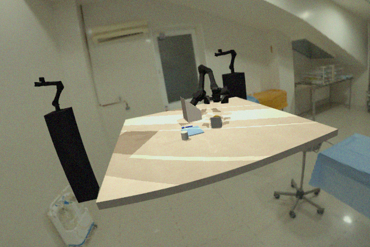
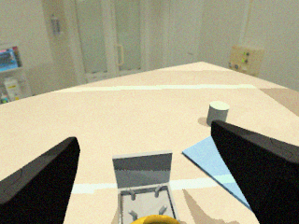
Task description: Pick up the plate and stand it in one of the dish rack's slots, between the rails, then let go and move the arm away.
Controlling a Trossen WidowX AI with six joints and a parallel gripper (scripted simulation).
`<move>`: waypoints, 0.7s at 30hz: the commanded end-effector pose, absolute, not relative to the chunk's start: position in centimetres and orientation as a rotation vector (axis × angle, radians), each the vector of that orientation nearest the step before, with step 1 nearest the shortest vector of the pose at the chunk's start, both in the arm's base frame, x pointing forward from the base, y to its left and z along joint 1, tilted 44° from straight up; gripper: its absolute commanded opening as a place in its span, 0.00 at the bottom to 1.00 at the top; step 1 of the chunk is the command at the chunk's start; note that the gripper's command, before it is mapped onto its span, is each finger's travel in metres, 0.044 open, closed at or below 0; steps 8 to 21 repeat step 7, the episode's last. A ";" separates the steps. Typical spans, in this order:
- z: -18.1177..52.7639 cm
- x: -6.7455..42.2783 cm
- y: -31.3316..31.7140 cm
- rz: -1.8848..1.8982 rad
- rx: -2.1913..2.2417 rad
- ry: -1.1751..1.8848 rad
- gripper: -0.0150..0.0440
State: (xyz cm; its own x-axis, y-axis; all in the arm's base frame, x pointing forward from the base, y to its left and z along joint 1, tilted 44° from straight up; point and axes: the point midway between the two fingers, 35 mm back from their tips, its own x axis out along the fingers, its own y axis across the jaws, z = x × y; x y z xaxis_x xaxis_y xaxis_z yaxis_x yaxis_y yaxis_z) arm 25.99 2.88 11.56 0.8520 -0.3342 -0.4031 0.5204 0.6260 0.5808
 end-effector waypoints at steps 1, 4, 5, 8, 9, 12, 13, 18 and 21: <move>11.4 26.5 2.4 -0.513 0.676 0.324 0.93; 10.9 26.8 1.8 -0.532 0.598 0.392 0.93; 10.7 26.9 1.6 -0.538 0.574 0.415 0.93; 10.3 27.1 1.1 -0.548 0.524 0.465 0.93; 10.3 27.1 1.1 -0.548 0.524 0.465 0.93; 10.3 27.1 1.1 -0.548 0.524 0.465 0.93; 10.3 27.1 1.1 -0.548 0.524 0.465 0.93; 10.3 27.1 1.1 -0.548 0.524 0.465 0.93; 10.3 27.1 1.1 -0.548 0.524 0.465 0.93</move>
